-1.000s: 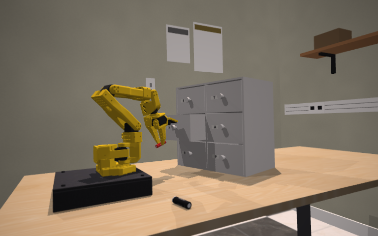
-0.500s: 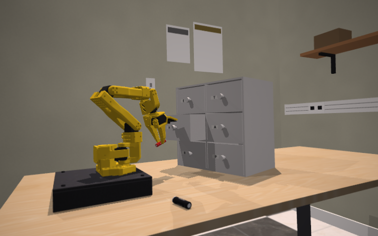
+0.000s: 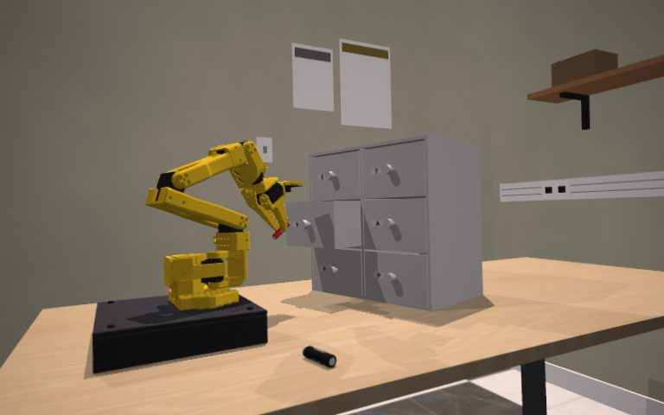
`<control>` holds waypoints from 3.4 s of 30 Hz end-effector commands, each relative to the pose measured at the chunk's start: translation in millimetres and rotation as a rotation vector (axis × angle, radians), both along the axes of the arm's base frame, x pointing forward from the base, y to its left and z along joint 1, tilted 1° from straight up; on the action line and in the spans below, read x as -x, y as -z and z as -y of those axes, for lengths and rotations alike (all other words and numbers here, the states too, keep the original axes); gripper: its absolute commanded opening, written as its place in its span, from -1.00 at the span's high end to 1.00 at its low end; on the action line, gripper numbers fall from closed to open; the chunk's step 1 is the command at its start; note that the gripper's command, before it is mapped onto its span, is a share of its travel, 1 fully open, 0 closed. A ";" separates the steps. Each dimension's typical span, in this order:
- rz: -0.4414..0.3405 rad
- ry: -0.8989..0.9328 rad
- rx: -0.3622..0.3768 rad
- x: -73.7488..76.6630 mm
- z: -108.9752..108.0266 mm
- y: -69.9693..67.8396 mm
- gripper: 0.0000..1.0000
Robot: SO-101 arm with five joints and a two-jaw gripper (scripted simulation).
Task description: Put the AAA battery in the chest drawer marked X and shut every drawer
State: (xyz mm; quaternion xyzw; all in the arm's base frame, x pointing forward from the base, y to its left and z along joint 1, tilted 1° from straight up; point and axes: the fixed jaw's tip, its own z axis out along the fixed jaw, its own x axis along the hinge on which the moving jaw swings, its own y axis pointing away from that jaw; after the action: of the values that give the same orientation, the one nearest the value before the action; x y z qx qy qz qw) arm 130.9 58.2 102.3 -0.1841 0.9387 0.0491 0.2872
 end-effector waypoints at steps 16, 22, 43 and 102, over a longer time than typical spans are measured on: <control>0.310 0.004 -0.130 1.3 -0.3 -51.3 1.00; 0.381 0.006 -0.159 0.1 -0.6 -62.3 1.00; 0.593 0.008 -0.247 -12.0 -5.4 -97.4 1.00; 0.590 -0.003 -0.252 -44.9 -20.8 -95.8 1.00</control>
State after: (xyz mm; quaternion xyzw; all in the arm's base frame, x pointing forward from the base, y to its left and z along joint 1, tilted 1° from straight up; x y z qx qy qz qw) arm 175.3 76.1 201.1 -0.1520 0.7992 0.1044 0.5721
